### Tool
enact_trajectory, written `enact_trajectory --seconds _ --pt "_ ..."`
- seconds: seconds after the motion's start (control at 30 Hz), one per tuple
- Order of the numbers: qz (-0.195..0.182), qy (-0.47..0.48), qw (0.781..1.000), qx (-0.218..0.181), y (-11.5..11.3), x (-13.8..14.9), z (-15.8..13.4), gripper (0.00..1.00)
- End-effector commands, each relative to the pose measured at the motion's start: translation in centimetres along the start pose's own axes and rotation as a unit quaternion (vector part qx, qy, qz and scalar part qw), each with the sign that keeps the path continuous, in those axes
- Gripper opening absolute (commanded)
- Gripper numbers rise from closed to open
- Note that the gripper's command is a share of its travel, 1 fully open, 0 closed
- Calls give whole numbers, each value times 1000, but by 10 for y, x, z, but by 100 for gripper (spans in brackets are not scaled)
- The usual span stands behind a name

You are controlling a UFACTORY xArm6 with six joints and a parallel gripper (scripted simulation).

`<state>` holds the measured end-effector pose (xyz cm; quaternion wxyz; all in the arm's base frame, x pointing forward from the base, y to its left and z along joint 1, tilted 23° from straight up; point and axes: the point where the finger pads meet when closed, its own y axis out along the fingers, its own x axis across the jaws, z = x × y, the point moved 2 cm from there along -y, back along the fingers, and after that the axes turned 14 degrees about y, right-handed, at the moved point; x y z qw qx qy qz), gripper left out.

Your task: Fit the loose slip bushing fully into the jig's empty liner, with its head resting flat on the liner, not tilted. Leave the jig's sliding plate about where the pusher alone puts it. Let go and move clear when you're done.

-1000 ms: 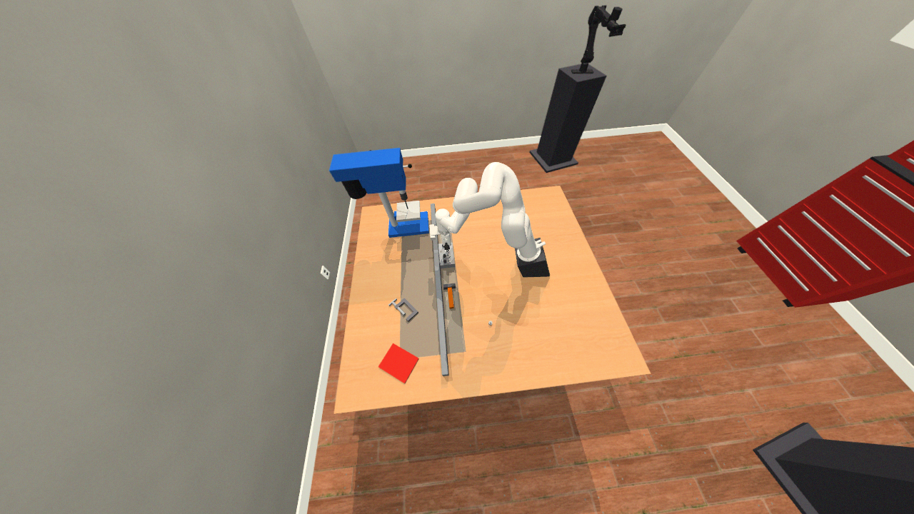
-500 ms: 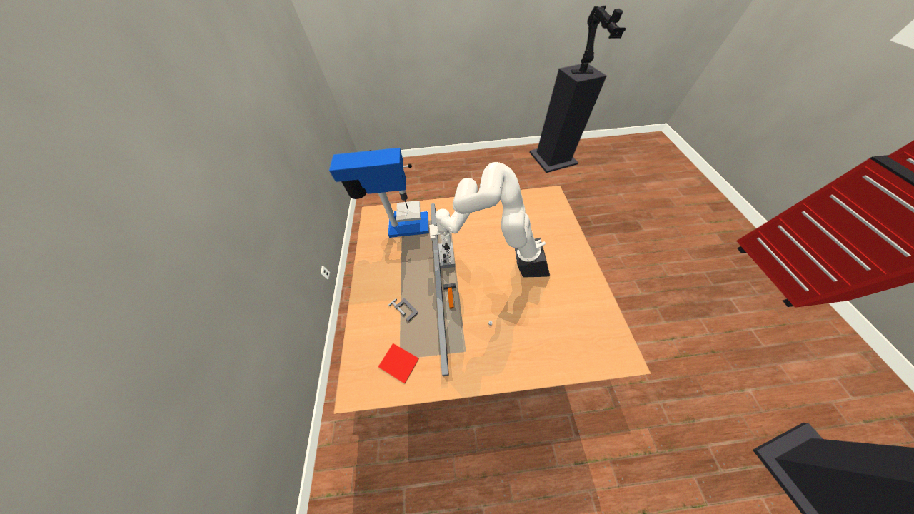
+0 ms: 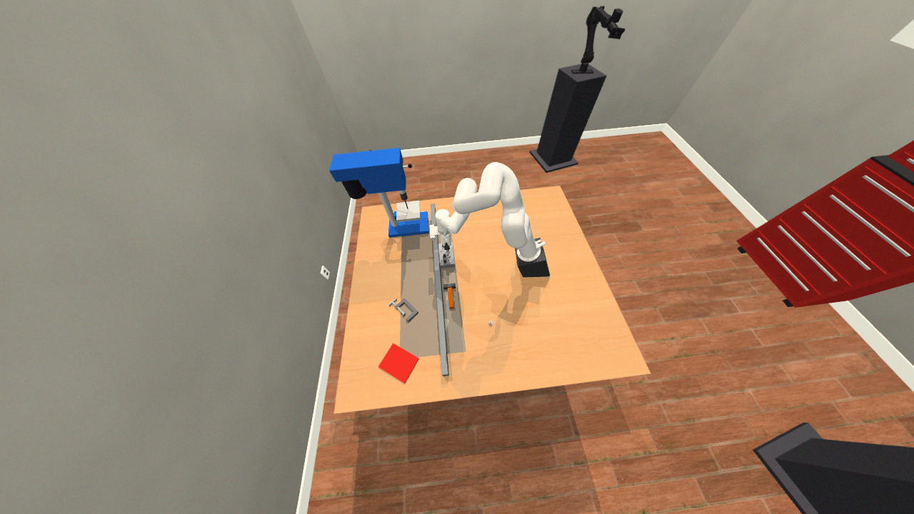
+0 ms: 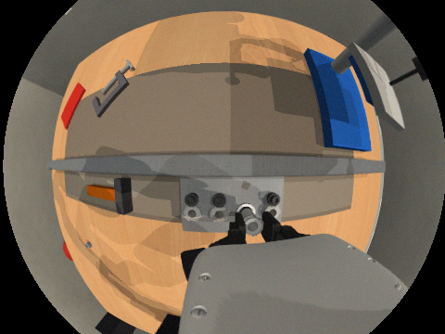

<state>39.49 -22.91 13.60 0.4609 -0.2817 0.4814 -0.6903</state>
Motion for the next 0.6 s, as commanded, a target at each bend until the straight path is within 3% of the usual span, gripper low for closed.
enact_trajectory --seconds 0.0,0.57 --pt "0 0 1000 2 -1 0 1 26" --pt "0 0 1000 2 1 0 1 26"
